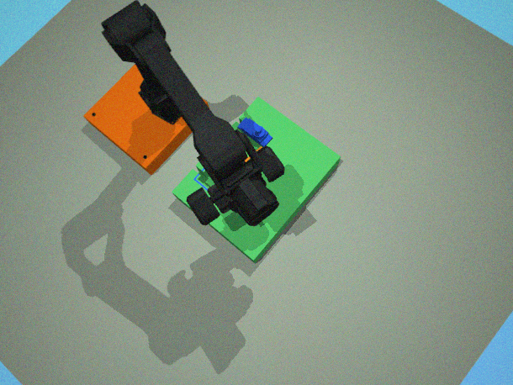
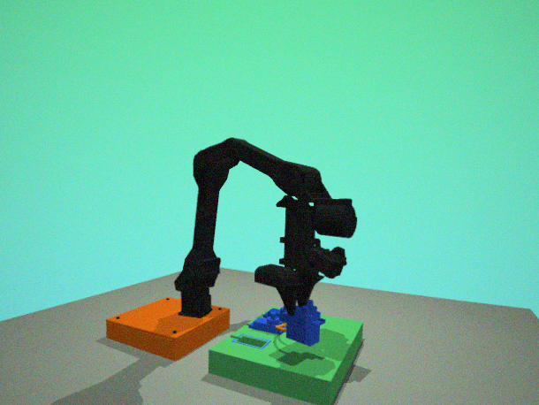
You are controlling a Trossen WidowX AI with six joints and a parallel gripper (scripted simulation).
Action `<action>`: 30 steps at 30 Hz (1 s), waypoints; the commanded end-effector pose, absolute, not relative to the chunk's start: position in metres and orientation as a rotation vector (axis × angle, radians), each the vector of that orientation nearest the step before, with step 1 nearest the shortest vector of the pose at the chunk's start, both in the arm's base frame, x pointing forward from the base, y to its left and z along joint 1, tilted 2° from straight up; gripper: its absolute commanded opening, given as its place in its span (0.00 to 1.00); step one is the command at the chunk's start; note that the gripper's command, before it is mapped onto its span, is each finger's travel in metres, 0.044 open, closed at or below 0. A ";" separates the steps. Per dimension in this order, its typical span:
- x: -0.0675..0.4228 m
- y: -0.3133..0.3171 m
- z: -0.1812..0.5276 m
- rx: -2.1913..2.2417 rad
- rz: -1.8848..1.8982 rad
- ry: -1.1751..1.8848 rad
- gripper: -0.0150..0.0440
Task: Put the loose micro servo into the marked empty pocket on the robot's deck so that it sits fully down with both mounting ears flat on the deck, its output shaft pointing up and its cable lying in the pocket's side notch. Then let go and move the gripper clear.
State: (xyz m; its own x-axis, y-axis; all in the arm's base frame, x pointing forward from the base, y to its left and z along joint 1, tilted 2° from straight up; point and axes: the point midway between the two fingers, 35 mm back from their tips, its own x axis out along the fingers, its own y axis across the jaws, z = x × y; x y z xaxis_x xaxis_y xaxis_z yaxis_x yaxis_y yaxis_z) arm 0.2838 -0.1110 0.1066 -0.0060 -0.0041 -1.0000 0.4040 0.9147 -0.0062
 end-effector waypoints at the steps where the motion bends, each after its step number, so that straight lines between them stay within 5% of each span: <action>1: 0.284 -0.112 0.107 0.221 -0.235 1.566 0.25; 13: 0.279 -0.111 0.107 0.099 -0.111 1.576 0.25; 30: 0.208 -0.102 0.107 0.099 -0.111 1.581 0.25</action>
